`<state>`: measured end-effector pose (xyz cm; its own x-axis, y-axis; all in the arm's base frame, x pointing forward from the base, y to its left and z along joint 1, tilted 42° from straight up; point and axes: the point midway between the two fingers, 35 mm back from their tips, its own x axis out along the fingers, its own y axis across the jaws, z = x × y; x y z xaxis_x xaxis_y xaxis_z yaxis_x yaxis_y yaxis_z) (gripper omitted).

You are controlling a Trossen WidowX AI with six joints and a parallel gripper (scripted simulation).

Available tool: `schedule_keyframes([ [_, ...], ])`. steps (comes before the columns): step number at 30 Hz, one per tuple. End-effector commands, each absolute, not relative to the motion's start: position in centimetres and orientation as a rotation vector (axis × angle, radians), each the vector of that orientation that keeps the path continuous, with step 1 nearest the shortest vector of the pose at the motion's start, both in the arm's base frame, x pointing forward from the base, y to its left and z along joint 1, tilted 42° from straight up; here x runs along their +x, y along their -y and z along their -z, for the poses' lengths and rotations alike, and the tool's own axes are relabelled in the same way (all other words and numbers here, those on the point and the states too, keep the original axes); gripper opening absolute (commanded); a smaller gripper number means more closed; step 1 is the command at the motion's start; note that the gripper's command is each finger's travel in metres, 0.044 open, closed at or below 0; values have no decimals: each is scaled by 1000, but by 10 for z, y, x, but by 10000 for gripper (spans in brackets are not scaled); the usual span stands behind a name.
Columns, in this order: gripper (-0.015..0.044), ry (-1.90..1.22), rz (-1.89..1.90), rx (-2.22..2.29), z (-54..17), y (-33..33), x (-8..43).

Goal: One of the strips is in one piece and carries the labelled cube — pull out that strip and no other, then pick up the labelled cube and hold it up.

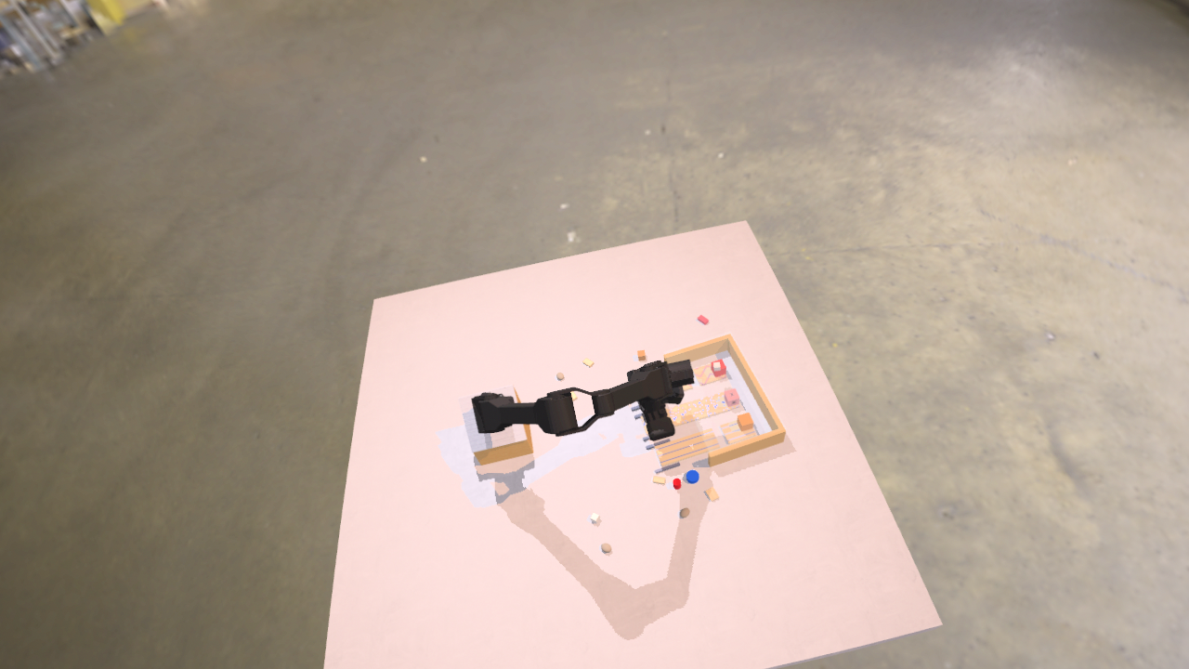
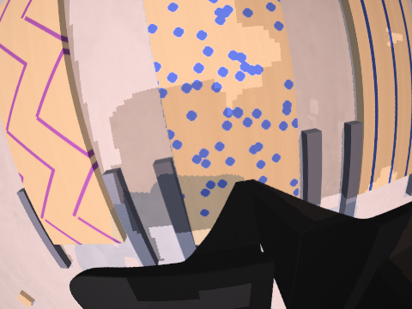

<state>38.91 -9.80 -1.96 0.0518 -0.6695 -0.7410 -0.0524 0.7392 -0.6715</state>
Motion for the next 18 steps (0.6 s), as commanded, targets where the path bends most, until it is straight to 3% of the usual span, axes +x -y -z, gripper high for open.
schedule_keyframes([
  [1,0,-1466,514,-631,21,98,388],
  [18,0,-1466,514,-631,22,99,388],
])
